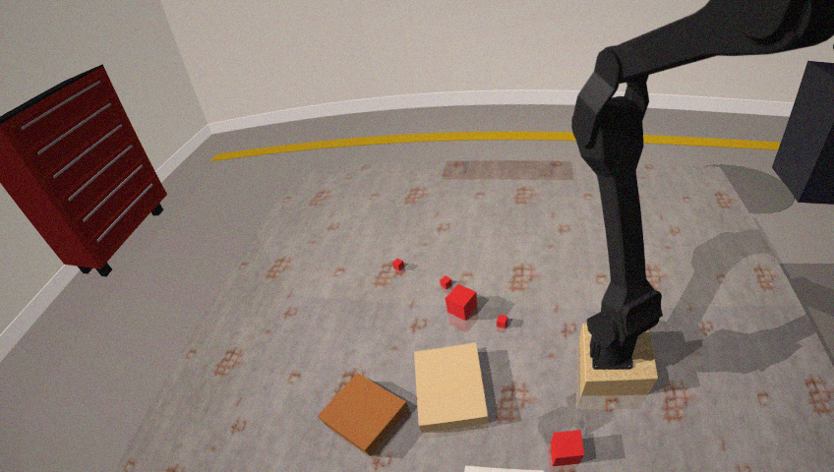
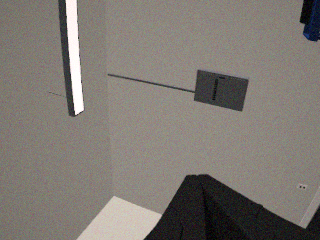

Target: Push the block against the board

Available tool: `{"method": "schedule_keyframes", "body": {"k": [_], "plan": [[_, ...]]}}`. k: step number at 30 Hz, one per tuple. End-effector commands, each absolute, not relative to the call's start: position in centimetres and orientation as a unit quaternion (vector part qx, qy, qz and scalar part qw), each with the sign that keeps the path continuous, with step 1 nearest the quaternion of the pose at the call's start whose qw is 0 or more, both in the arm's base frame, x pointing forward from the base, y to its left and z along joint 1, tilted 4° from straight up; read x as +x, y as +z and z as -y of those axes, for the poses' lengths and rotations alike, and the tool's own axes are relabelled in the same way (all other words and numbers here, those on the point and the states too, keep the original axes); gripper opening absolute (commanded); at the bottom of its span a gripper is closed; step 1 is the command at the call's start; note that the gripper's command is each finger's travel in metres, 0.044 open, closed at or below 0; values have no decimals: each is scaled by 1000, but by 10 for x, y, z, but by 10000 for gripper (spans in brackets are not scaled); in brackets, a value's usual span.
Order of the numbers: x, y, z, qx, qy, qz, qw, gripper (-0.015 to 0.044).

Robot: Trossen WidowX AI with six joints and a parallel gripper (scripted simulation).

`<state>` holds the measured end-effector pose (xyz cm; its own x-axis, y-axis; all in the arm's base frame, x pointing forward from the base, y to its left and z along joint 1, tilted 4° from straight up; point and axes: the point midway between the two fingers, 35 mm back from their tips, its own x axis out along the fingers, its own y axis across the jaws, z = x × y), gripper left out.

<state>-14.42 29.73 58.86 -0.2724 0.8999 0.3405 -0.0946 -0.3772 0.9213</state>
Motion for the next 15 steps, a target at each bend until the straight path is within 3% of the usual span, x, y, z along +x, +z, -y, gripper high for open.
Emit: {"method": "schedule_keyframes", "body": {"k": [1, 15], "plan": [[-137, 569, -315, 451, 682, -399, 416, 0], [-97, 528, -354, 393, 666, -343, 533, 0]]}}
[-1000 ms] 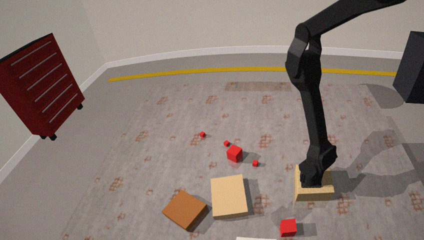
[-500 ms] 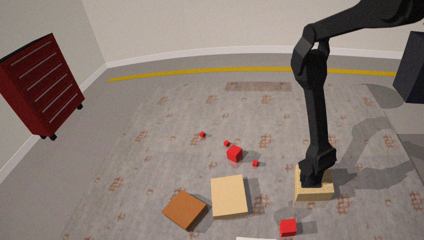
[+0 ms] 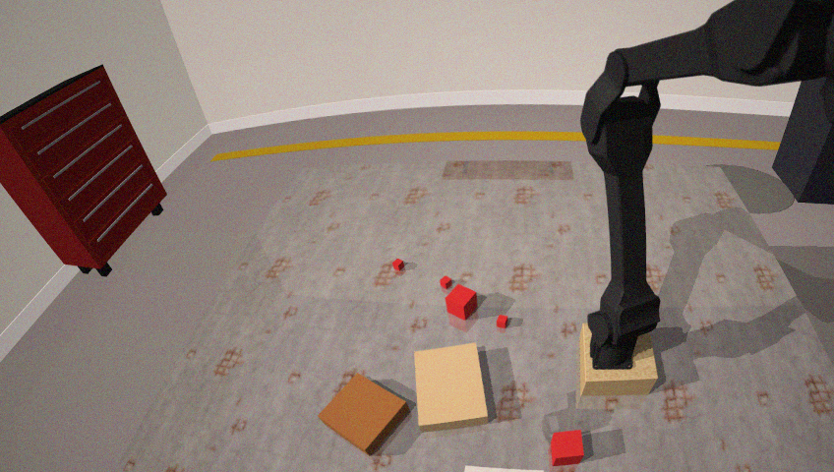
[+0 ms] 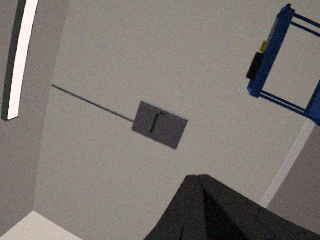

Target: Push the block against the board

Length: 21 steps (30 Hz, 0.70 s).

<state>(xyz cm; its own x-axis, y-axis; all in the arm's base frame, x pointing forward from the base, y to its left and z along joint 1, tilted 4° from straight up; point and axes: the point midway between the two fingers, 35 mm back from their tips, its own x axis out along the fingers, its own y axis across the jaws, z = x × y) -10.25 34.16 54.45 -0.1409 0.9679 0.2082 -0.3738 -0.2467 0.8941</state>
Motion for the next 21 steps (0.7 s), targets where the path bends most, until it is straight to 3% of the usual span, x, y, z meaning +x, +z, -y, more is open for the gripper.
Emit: {"method": "schedule_keyframes", "body": {"k": [1, 21], "plan": [[-93, 522, -358, 383, 665, -337, 546, 0], [2, 420, -406, 153, 615, -239, 736, 0]]}}
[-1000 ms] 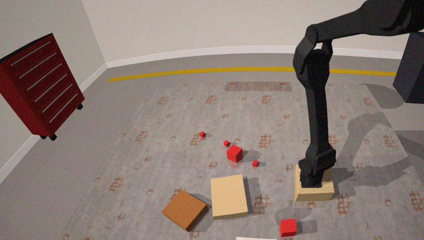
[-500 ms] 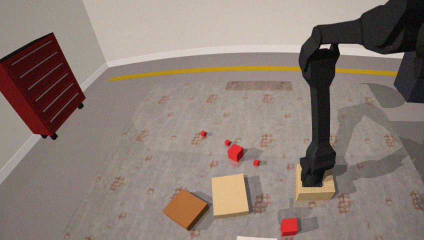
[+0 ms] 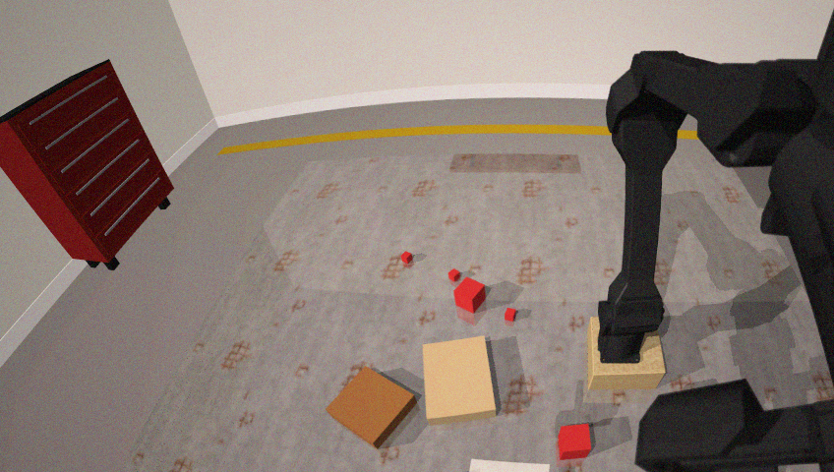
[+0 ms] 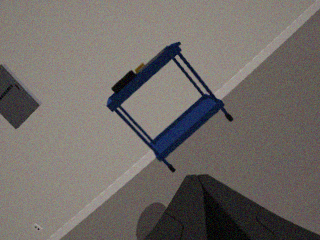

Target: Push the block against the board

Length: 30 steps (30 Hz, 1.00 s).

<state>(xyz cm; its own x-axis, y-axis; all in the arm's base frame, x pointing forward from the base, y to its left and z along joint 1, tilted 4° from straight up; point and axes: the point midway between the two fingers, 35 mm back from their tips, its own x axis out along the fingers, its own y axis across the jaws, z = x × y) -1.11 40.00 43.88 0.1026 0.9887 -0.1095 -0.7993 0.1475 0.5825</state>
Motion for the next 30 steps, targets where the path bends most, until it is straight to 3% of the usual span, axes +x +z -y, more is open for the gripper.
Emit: {"method": "schedule_keyframes", "body": {"k": [1, 16, 30], "plan": [[7, 414, -407, 140, 611, -236, 742, 0], [92, 325, -404, -86, 546, -212, 806, 0], [166, 231, -365, -311, 493, -241, 776, 0]]}}
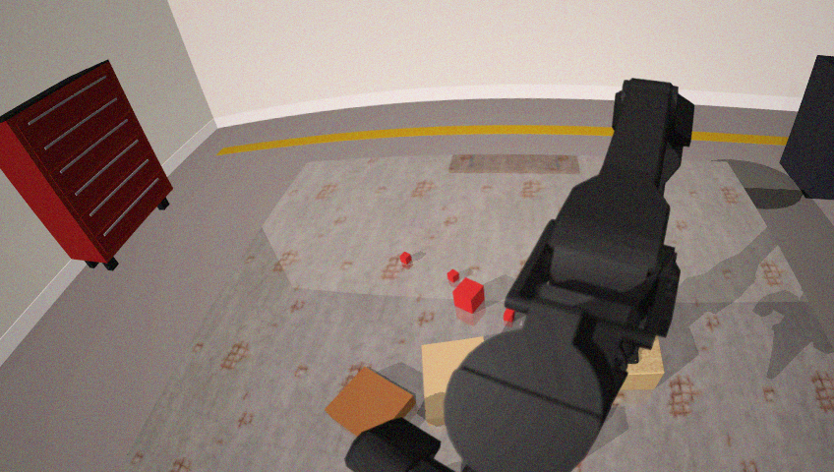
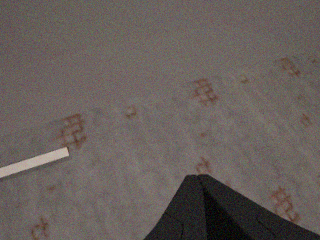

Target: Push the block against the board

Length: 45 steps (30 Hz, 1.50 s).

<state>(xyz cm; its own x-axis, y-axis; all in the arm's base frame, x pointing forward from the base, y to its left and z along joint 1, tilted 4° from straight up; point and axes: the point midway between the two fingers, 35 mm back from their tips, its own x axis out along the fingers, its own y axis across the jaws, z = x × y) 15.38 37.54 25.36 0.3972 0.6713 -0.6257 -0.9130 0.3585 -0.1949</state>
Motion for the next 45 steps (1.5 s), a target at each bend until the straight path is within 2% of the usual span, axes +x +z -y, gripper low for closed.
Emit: {"method": "schedule_keyframes", "body": {"k": [1, 18, 32, 39, 43, 45], "plan": [[171, 224, -361, -327, 490, -245, 770, 0], [228, 118, -260, -535, 477, -339, 610, 0], [228, 55, -165, -597, 536, -416, 429, 0], [228, 50, -161, -597, 540, -418, 420, 0], [231, 1, -158, -597, 540, -419, 420, 0], [231, -2, -158, -597, 540, -419, 420, 0]]}}
